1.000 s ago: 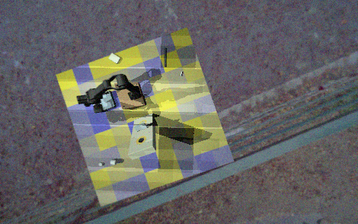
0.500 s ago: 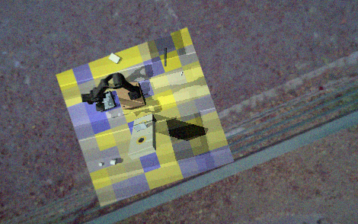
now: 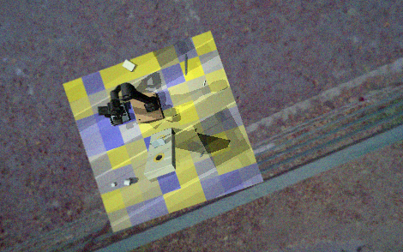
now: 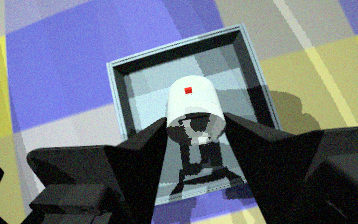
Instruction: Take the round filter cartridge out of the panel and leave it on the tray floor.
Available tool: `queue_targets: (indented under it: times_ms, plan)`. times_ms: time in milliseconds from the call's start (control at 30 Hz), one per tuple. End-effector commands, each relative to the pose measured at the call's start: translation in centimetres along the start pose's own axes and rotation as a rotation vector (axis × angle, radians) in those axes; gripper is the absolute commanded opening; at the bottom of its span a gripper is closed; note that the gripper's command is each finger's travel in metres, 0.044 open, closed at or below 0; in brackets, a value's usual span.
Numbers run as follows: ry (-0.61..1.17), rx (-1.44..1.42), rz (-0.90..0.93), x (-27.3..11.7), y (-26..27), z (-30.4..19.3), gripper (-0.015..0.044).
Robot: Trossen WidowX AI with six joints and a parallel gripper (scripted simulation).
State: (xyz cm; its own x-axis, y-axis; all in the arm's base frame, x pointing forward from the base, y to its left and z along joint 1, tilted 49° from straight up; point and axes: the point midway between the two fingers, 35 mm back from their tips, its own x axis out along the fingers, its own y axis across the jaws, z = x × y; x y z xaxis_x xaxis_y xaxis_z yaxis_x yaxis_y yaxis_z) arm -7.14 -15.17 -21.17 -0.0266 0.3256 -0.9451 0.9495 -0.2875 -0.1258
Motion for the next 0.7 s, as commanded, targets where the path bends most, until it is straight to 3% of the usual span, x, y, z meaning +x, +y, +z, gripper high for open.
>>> queue_targets:
  times_ms: [0,400,533,667]
  plan:
    - [0.0,0.0,0.0,-0.1,0.0,0.0,0.0131]
    - [0.0,0.0,0.0,-0.1,0.0,0.0,0.044]
    - [0.0,0.0,0.0,-0.3,0.0,0.2,0.044]
    - [0.002,-0.001,0.001,-5.0,0.0,3.0,0.044]
